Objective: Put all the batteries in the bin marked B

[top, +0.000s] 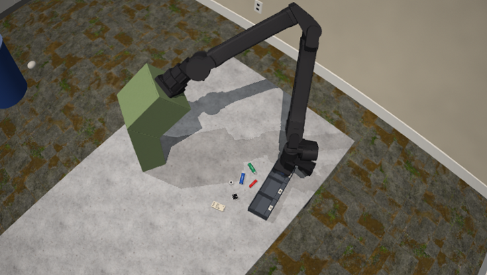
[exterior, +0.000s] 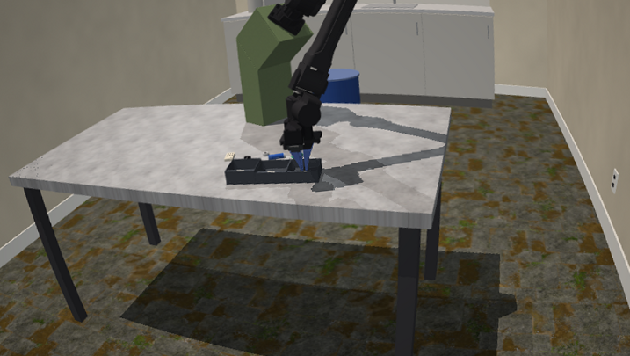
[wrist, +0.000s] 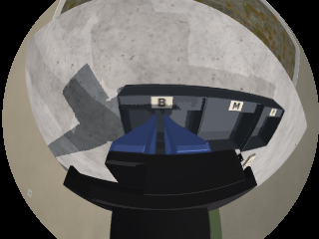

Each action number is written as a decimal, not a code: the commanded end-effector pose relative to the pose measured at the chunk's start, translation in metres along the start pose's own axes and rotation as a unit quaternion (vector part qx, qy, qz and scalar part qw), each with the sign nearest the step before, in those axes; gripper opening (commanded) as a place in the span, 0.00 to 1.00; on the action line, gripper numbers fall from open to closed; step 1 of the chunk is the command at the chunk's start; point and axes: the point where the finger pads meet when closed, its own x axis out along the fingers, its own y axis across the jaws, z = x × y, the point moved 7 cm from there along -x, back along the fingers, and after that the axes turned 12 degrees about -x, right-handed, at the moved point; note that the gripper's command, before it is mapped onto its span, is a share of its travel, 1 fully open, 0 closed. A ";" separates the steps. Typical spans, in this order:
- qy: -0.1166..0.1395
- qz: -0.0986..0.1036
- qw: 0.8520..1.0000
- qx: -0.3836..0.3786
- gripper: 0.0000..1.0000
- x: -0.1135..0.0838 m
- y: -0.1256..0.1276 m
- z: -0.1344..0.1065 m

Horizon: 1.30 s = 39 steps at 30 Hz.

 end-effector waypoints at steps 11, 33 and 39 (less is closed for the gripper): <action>0.004 -0.004 1.000 0.005 0.09 0.005 -0.009 -0.007; 0.003 -0.004 1.000 0.005 0.09 0.005 -0.010 -0.006; -0.006 -0.006 1.000 0.002 0.09 -0.018 -0.009 0.003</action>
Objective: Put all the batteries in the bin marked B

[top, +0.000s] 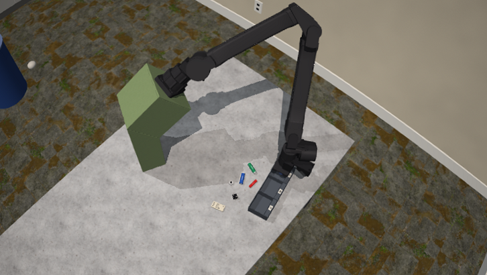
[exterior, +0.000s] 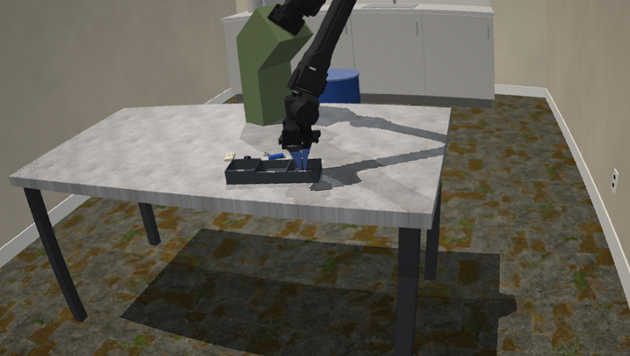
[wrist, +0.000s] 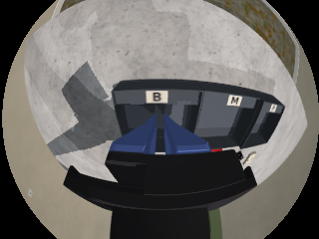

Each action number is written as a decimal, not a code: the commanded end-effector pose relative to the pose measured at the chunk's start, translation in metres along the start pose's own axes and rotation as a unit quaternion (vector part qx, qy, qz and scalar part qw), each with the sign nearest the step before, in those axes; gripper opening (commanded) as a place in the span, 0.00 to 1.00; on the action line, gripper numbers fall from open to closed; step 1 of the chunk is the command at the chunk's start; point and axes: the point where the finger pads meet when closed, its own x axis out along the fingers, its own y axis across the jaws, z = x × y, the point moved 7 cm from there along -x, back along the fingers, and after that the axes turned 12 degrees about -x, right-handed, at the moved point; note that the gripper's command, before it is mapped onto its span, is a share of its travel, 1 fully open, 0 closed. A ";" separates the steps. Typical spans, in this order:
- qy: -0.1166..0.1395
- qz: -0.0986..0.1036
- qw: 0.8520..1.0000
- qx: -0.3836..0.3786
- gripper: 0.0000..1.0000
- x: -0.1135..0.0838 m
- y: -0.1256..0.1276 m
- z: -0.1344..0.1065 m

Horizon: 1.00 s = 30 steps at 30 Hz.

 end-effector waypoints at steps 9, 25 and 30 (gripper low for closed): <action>-0.012 -0.005 1.000 -0.001 0.09 -0.029 -0.005 0.008; -0.013 0.000 1.000 -0.008 0.09 -0.037 0.005 0.015; -0.014 0.000 1.000 -0.009 0.09 -0.037 0.006 0.014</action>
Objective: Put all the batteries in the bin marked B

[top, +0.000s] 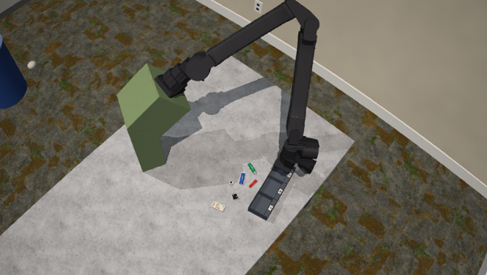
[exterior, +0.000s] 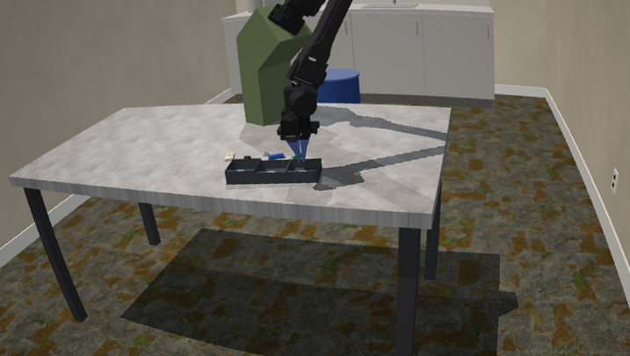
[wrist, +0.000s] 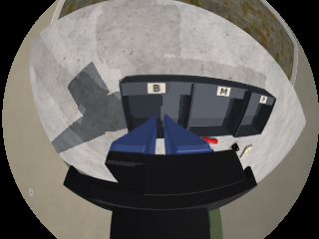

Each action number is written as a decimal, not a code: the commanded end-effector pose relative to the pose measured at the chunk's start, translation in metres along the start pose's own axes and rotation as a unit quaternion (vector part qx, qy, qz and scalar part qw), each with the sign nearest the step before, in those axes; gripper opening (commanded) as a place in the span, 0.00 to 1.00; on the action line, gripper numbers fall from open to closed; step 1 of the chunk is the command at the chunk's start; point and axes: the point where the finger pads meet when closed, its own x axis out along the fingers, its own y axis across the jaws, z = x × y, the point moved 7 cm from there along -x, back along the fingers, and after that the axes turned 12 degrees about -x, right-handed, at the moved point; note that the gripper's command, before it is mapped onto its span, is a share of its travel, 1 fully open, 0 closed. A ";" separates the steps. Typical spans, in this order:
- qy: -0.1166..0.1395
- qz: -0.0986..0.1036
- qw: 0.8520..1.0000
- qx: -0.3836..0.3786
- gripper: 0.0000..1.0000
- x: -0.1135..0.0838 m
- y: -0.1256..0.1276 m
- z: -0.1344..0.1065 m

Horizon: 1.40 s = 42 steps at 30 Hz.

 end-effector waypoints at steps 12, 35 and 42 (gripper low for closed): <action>-0.014 -0.004 1.000 -0.004 0.09 -0.029 -0.001 0.011; -0.015 -0.004 1.000 -0.006 0.09 -0.132 0.001 0.011; -0.024 -0.005 1.000 -0.014 0.09 -0.187 0.005 0.020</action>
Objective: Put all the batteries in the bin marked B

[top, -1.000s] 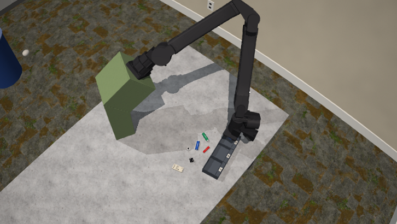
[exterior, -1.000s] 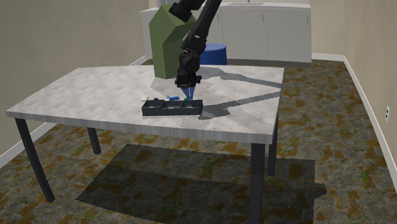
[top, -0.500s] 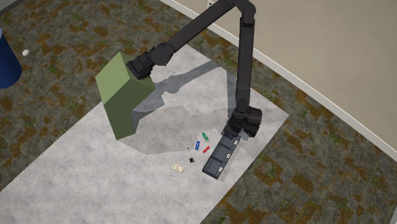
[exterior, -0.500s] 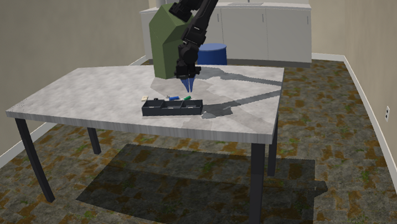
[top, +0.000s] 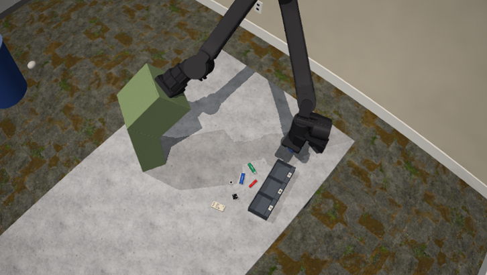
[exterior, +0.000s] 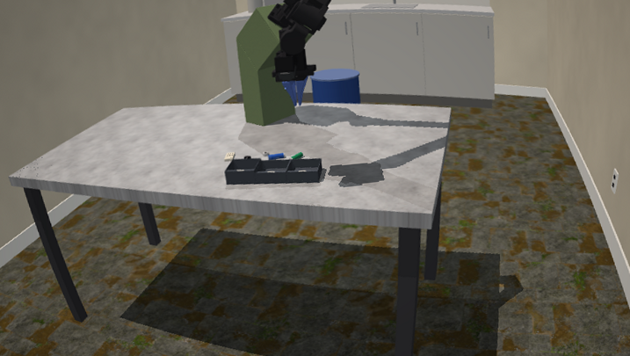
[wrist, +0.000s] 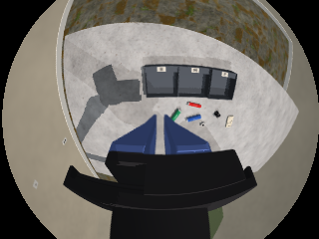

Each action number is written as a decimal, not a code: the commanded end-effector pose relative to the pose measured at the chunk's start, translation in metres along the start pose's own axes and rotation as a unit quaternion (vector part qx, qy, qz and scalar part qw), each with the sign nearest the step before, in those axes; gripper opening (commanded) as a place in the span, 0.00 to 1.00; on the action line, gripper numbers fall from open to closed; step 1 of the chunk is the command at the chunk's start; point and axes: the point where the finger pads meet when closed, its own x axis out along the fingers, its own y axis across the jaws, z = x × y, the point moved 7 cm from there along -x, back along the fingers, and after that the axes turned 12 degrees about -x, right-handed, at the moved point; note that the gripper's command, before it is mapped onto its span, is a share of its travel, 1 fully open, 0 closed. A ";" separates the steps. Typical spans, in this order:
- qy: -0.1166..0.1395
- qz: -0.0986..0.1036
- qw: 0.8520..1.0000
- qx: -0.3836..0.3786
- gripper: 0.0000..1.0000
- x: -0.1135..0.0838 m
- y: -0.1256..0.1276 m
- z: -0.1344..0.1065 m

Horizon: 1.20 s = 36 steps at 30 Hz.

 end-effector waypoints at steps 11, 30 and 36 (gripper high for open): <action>0.001 -0.001 1.000 -0.024 0.09 -0.010 0.001 0.002; 0.002 0.000 1.000 -0.017 0.09 -0.006 0.000 0.000; 0.004 0.000 1.000 -0.014 0.09 -0.005 -0.001 -0.003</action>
